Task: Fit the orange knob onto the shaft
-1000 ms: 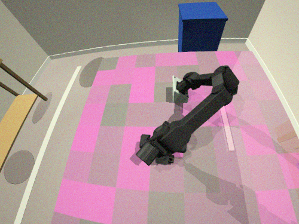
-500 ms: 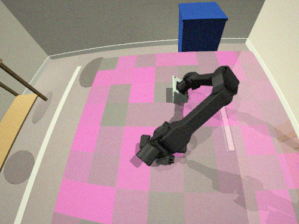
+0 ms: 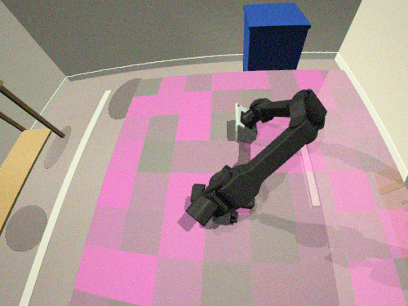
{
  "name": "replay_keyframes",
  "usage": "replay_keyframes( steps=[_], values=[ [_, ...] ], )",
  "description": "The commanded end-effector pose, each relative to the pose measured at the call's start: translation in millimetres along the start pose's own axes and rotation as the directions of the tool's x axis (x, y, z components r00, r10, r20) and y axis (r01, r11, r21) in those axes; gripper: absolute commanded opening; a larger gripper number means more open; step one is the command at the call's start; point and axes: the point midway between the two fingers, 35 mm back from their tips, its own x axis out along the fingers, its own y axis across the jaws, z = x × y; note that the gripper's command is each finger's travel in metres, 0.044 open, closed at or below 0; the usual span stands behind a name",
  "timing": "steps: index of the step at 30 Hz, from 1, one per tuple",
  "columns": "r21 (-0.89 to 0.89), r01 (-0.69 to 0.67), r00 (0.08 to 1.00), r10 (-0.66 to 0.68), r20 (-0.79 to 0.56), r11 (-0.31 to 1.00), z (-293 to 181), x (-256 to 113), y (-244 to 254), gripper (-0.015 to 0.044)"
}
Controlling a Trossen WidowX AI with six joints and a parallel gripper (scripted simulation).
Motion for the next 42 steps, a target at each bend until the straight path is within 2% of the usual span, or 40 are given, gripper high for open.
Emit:
replay_keyframes(
  steps=[1,7,14,42],
  values=[
    [0.005,-0.003,1.000,0.003,0.000,1.000,-0.6,-0.6,0.0,0.0000],
    [-0.004,-0.003,1.000,0.003,0.000,1.000,-0.1,-4.9,-0.3,0.0000],
    [-0.203,-0.003,1.000,0.003,0.001,0.979,2.7,-3.5,-1.5,0.0000],
    [-0.203,-0.003,1.000,0.003,0.000,0.979,1.4,-0.3,-0.3,0.0000]
  ],
)
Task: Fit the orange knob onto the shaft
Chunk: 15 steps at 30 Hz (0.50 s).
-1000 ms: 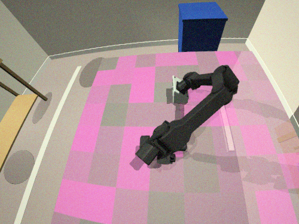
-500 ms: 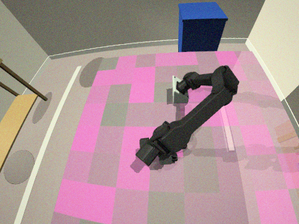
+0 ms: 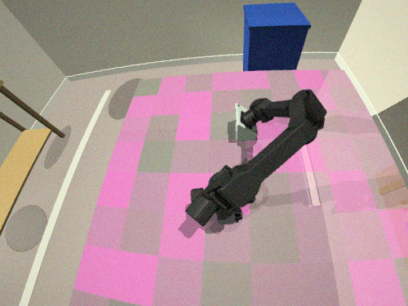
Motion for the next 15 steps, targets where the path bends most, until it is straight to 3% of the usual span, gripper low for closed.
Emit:
replay_keyframes(
  steps=[1,15],
  values=[
    [-0.006,0.000,1.000,0.000,0.002,1.000,1.4,0.6,-0.2,0.0000],
    [-0.061,0.000,1.000,0.000,0.002,0.998,2.3,-4.5,0.9,0.0000]
  ],
)
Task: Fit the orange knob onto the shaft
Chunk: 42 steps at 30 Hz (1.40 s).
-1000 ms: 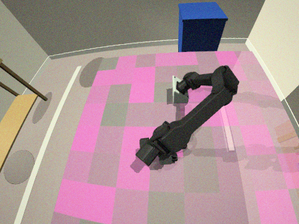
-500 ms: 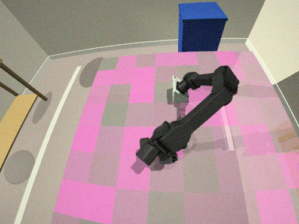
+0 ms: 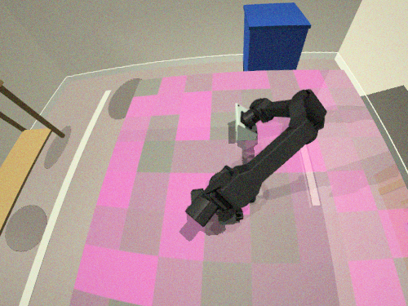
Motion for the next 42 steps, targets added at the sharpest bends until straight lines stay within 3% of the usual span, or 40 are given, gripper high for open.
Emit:
replay_keyframes(
  steps=[1,5,42],
  values=[
    [-0.075,0.001,1.000,-0.001,0.003,0.997,0.8,-1.9,-0.5,0.0000],
    [-0.197,0.002,1.000,-0.001,0.003,0.980,-0.2,-0.1,-1.7,0.0000],
    [-0.223,0.002,1.000,-0.001,0.003,0.975,0.4,-2.0,-0.7,0.0000]
  ],
)
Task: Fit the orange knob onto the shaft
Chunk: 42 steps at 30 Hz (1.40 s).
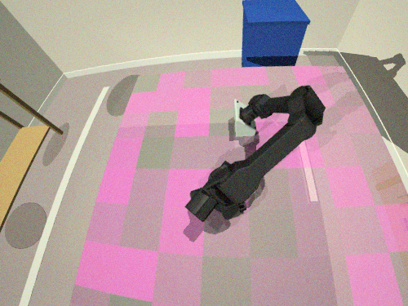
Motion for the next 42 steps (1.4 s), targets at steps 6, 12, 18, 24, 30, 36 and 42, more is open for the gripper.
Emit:
replay_keyframes(
  steps=[6,12,18,24,30,36,42],
  values=[
    [-0.207,0.003,1.000,-0.002,0.003,0.978,-0.7,-1.0,-2.3,0.0000],
    [-0.207,0.003,1.000,-0.002,0.003,0.978,-1.2,1.0,-1.4,0.0000],
    [-0.207,0.003,1.000,-0.002,0.004,0.978,-0.1,2.7,-0.3,0.0000],
    [-0.207,0.003,1.000,-0.002,0.004,0.978,0.2,2.1,-0.4,0.0000],
    [-0.207,0.003,1.000,-0.002,0.004,0.978,0.7,2.4,-0.5,0.0000],
    [-0.207,0.003,1.000,-0.002,0.004,0.978,0.9,2.8,-0.6,0.0000],
    [-0.207,0.003,1.000,-0.002,0.003,0.978,0.7,-2.1,-0.8,0.0000]
  ],
)
